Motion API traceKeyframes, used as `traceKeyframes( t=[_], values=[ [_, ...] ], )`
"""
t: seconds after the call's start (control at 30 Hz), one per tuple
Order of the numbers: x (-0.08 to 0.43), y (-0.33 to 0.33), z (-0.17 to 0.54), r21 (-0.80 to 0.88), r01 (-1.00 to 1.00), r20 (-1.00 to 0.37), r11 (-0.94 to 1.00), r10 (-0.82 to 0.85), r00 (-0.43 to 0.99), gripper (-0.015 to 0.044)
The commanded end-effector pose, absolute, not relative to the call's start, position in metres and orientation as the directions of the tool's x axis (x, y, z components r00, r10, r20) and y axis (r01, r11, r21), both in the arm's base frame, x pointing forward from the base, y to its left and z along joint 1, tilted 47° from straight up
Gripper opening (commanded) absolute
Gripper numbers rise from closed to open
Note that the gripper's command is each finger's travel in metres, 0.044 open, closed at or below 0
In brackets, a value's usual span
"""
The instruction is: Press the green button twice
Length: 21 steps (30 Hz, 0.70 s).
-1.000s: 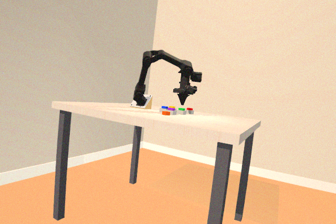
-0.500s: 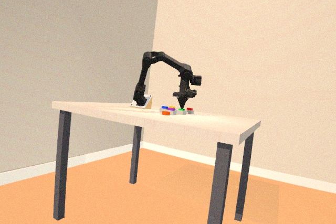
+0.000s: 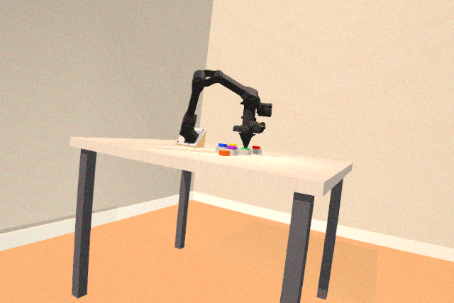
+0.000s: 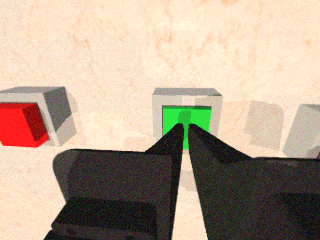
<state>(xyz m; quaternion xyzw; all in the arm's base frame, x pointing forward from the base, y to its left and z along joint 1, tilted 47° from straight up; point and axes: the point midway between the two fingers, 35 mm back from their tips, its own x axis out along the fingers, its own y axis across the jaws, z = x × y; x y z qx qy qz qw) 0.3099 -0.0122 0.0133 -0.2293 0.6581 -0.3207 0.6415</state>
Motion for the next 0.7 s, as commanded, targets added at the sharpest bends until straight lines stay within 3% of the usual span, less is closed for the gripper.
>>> traceKeyframes(
  t=[0.0, 0.33, 0.67],
  values=[
    [0.309, -0.013, 0.013, -0.721, 0.1, -0.693, 0.686, -0.717, -0.072, 0.002],
    [0.312, 0.012, 0.037, -0.72, 0.1, -0.694, 0.687, -0.716, -0.073, 0.002],
    [0.293, 0.157, -0.033, -0.699, 0.085, -0.714, 0.71, -0.697, -0.06, 0.0282]
  ],
)
